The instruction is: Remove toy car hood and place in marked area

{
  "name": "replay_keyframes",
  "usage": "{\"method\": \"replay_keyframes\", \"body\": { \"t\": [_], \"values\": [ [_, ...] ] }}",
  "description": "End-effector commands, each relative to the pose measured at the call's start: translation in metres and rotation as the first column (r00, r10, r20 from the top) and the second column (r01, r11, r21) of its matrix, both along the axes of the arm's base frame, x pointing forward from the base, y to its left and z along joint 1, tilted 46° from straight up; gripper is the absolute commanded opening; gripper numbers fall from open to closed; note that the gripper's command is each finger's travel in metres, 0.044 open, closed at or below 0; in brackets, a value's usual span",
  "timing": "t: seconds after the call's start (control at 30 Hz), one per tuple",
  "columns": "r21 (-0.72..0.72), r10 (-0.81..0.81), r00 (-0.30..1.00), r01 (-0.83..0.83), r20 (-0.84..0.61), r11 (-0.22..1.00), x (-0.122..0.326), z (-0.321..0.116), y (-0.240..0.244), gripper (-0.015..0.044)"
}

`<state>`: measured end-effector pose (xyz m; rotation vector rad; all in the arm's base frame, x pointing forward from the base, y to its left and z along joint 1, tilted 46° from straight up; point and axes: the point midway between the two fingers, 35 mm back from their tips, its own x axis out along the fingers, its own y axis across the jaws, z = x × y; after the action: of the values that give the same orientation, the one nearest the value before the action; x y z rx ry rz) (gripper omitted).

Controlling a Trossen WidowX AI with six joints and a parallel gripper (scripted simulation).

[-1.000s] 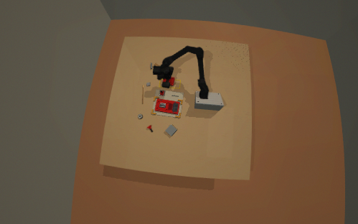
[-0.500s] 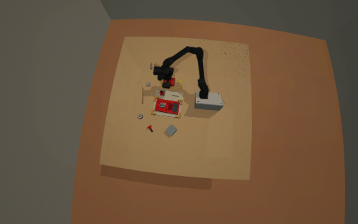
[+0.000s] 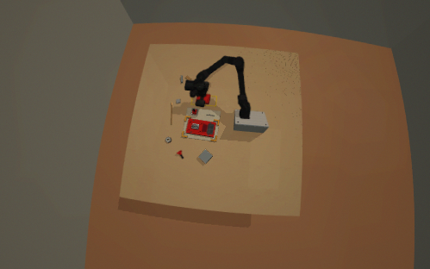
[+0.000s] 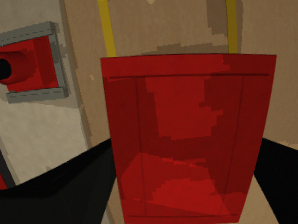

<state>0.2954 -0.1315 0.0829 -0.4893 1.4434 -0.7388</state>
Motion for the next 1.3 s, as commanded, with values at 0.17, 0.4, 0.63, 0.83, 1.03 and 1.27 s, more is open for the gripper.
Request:
{"method": "replay_keyframes", "body": {
  "t": [0.17, 0.4, 0.63, 0.83, 1.03, 1.27],
  "values": [
    [-0.003, 0.0, 1.0, 0.0, -0.009, 1.0, -0.002, -0.002, -0.003, 0.0],
    [-0.003, -0.001, 1.0, 0.0, -0.009, 1.0, -0.002, -0.004, -0.005, 0.0],
    [-0.003, -0.001, 1.0, 0.0, -0.009, 1.0, -0.002, -0.007, -0.007, 0.0],
    [-0.003, -0.001, 1.0, 0.0, -0.009, 1.0, -0.002, -0.009, -0.009, 0.0],
    [-0.004, -0.001, 1.0, 0.0, -0.009, 1.0, -0.003, -0.011, -0.012, 0.0],
    [-0.004, -0.001, 1.0, 0.0, -0.009, 1.0, -0.003, -0.013, -0.014, 0.0]
  ]
}}
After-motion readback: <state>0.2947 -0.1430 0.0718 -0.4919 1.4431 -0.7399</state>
